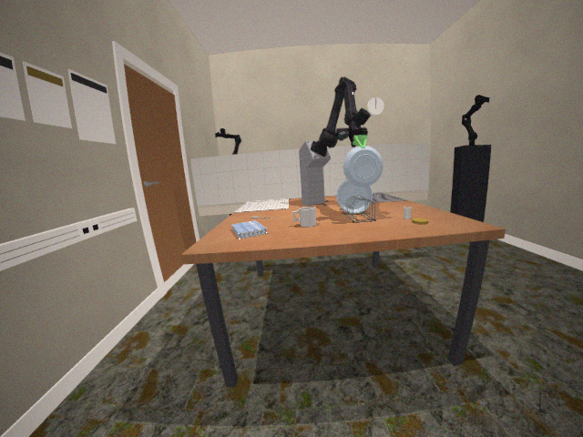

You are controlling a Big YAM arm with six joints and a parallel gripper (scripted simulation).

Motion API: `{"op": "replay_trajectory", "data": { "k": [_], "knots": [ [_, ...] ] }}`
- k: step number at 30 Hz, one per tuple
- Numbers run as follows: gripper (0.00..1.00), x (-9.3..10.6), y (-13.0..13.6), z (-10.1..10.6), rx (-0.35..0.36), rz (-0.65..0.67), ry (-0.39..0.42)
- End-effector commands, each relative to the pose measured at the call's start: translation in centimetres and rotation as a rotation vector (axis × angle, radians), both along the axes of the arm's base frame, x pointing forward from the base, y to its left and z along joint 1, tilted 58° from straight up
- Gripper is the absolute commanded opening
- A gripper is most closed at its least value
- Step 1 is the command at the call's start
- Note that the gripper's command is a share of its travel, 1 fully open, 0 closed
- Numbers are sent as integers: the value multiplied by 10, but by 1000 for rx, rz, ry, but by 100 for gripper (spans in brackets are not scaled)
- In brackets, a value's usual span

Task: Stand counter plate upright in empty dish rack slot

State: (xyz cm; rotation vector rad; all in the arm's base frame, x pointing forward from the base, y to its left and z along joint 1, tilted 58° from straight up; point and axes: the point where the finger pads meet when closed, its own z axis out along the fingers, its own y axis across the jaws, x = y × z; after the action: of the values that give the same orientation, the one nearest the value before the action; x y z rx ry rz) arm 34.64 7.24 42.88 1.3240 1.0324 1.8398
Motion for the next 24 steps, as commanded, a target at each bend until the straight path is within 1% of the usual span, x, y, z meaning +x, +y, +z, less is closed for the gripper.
{"op": "replay_trajectory", "data": {
  "k": [1, 6, 8, 12, 14, 16, 18, 19, 22, 24],
  "knots": [
    [0, 0, 0, 41, 10, -8, -91],
    [0, 3, -1, 37, 13, -15, -88],
    [0, 4, 5, 34, 11, -3, -86],
    [0, 10, 7, 3, 3, -5, -40],
    [0, 13, 6, 0, 2, -14, -39],
    [0, 14, 9, -2, 2, -7, -38],
    [0, 12, 10, 7, 10, -3, -56],
    [0, 11, 9, 9, 11, -8, -61],
    [0, 12, 8, 7, 10, -13, -58],
    [0, 17, 8, -2, 5, -14, -40]
  ]
}}
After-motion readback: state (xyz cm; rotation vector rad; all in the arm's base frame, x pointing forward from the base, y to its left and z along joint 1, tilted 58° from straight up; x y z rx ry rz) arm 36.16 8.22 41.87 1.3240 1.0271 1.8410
